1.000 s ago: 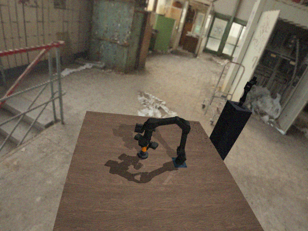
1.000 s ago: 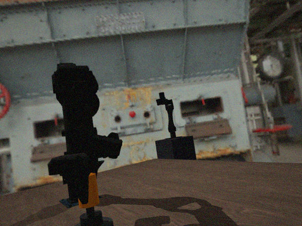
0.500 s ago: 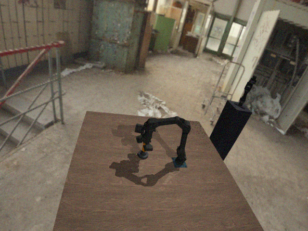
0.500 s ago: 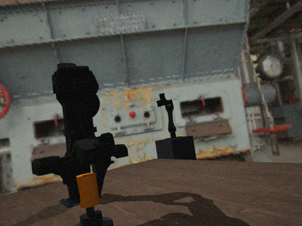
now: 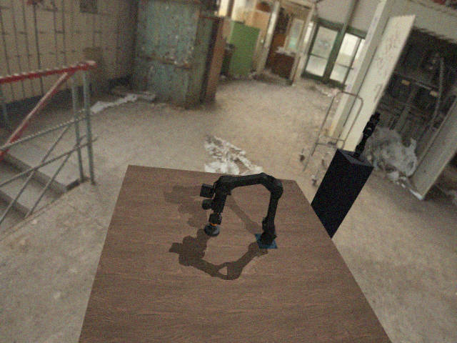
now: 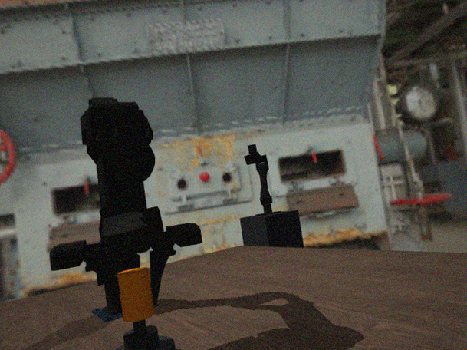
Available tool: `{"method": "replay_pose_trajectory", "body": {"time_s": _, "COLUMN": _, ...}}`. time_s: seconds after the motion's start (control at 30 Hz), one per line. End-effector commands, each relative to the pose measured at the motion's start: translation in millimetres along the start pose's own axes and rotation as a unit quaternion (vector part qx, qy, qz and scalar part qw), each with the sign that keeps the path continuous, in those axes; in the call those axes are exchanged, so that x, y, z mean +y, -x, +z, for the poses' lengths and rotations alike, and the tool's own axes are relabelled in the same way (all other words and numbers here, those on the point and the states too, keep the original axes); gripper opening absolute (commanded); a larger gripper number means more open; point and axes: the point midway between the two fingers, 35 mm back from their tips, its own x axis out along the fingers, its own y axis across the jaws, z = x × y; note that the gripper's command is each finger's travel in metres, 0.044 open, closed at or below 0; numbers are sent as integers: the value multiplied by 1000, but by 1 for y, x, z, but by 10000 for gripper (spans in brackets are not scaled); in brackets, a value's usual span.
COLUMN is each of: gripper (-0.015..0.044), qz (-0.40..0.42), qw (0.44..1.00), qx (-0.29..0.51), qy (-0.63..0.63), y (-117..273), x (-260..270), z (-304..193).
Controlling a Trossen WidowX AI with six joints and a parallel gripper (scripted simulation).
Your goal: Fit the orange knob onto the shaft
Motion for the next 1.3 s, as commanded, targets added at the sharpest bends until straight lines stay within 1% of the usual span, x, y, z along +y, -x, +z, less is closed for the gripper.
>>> {"method": "replay_pose_trajectory", "body": {"time_s": 0.0, "gripper": 0, "qz": 0, "qw": 1000, "qx": -1, "qy": -4, "y": 0, "x": -1, "z": 3}}
{"method": "replay_pose_trajectory", "body": {"time_s": 0.87, "gripper": 0, "qz": 0, "qw": 1000, "qx": 0, "qy": -4, "y": -3, "x": -1, "z": -1}}
{"method": "replay_pose_trajectory", "body": {"time_s": 1.07, "gripper": 0, "qz": 0, "qw": 1000, "qx": 0, "qy": -4, "y": 3, "x": -1, "z": 0}}
{"method": "replay_pose_trajectory", "body": {"time_s": 1.13, "gripper": 0, "qz": 0, "qw": 1000, "qx": 0, "qy": -17, "y": 3, "x": -1, "z": 0}}
{"method": "replay_pose_trajectory", "body": {"time_s": 1.27, "gripper": 0, "qz": 0, "qw": 996, "qx": 0, "qy": -88, "y": 2, "x": -1, "z": 1}}
